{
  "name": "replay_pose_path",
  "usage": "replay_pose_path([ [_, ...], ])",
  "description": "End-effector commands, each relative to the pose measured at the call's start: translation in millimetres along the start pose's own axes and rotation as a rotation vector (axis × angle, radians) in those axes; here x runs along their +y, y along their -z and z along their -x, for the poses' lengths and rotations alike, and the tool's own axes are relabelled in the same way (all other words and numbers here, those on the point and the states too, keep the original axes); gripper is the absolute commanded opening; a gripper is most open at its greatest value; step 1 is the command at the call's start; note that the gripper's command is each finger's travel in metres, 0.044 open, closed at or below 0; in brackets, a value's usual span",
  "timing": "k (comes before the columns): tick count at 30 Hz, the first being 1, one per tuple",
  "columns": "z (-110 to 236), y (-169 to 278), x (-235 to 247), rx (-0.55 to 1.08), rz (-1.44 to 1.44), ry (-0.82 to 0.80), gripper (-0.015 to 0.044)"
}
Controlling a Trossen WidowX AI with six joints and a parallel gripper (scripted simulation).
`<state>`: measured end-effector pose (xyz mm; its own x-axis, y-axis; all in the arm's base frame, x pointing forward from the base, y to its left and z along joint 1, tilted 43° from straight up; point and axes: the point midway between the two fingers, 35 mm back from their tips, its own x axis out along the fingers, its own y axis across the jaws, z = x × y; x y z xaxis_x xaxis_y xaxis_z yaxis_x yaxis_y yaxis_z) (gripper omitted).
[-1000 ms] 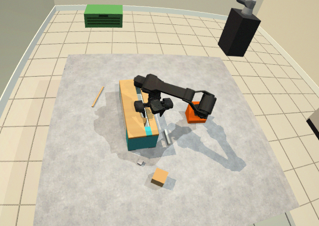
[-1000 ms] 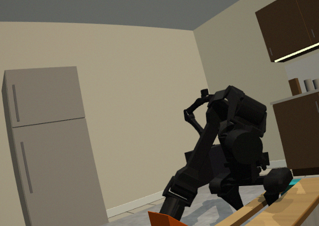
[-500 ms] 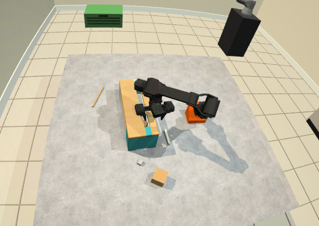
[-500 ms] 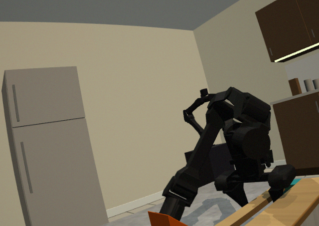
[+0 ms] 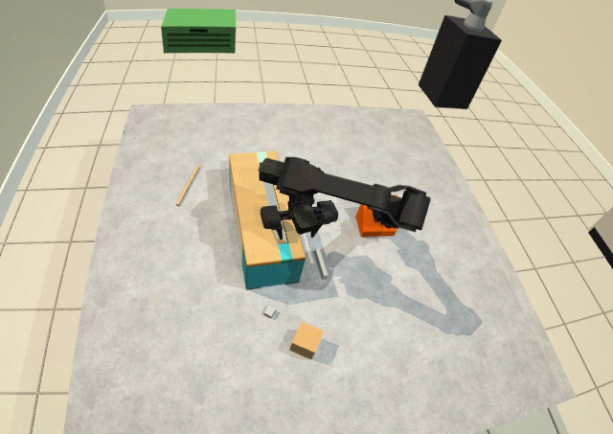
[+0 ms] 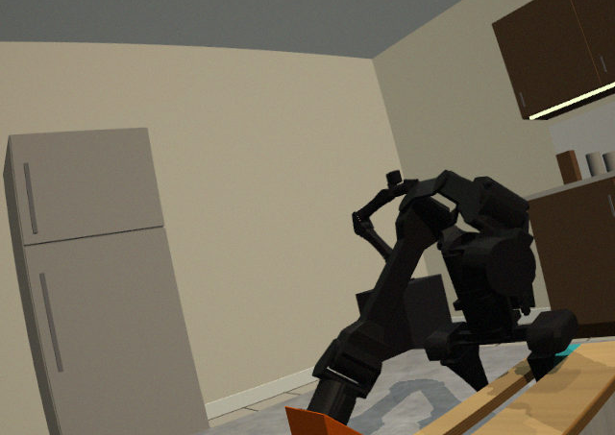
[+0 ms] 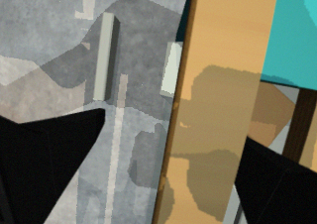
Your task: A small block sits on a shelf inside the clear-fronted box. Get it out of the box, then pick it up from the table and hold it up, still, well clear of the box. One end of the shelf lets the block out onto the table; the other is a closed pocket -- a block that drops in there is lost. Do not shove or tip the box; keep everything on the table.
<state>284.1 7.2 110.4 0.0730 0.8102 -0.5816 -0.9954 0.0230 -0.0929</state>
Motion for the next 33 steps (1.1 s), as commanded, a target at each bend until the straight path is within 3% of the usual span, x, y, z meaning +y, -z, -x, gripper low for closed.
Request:
replay_pose_path([
  [1,-3.8,-9.0,0.2,-0.005,0.003,-0.005,0.0400],
  [14,-4.6,-17.5,-0.7,-0.004,0.003,-0.004,0.0400],
  [18,13.2,11.0,-9.3,0.011,-0.008,0.005,0.0400],
  [27,80.1,127.7,-1.3,0.005,-0.034,0.025,0.0400],
  [30,85.0,137.3,2.3,0.000,-0.034,0.027,0.0400],
  [31,75.7,117.9,-5.3,0.013,-0.038,0.036,0.0400],
  [33,84.1,123.1,-6.3,0.048,-0.070,0.065,0.0348],
])
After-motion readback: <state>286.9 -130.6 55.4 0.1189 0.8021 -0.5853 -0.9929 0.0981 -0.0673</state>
